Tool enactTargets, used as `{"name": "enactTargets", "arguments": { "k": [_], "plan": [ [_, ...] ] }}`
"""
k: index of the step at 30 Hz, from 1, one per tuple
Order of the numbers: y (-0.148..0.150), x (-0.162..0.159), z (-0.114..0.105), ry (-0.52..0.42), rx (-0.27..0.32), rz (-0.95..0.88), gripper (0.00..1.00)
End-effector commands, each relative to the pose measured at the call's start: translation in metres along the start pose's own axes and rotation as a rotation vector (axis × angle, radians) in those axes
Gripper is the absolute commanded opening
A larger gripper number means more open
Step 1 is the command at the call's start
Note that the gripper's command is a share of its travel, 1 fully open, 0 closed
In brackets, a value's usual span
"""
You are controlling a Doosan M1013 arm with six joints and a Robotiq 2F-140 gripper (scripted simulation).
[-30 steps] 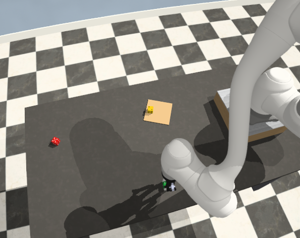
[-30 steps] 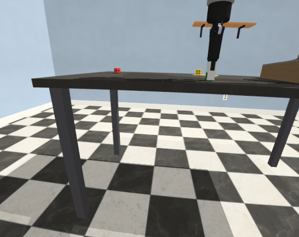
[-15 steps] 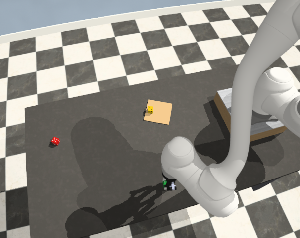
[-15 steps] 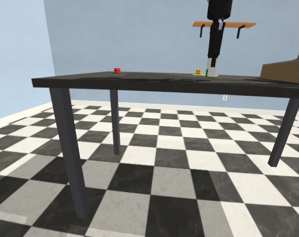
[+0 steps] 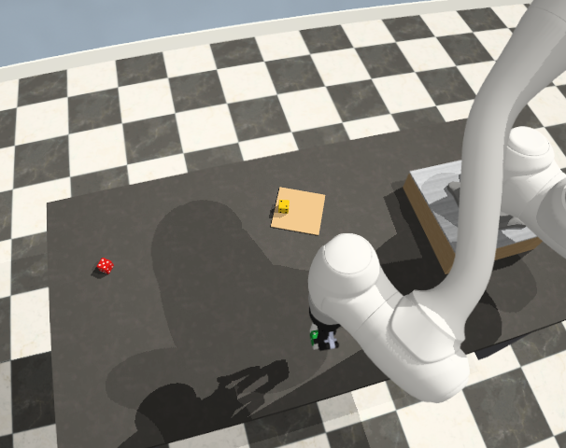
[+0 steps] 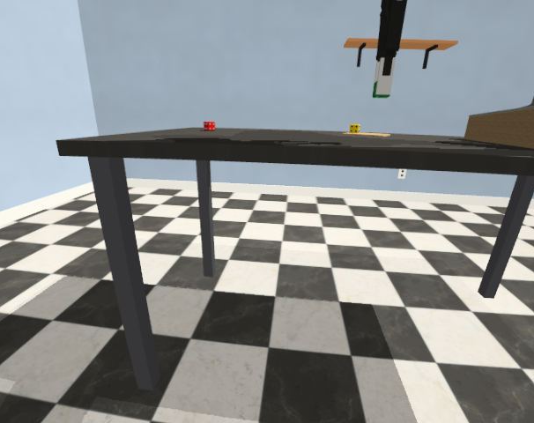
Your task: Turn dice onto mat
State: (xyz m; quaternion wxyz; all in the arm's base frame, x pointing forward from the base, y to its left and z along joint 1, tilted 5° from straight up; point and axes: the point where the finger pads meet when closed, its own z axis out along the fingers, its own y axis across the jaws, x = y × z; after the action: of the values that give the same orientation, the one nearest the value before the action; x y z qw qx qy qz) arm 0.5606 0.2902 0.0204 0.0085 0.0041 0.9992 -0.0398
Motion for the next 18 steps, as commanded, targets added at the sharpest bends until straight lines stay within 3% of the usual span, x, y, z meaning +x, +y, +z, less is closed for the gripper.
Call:
{"name": "enactTargets", "arguments": {
  "k": [1, 12, 18],
  "plan": [
    [0.000, 0.000, -0.005, 0.000, 0.000, 0.000, 0.24],
    [0.000, 0.000, -0.006, 0.000, 0.000, 0.000, 0.24],
    [-0.001, -0.008, 0.008, 0.000, 0.000, 0.038, 0.24]
  ]
}}
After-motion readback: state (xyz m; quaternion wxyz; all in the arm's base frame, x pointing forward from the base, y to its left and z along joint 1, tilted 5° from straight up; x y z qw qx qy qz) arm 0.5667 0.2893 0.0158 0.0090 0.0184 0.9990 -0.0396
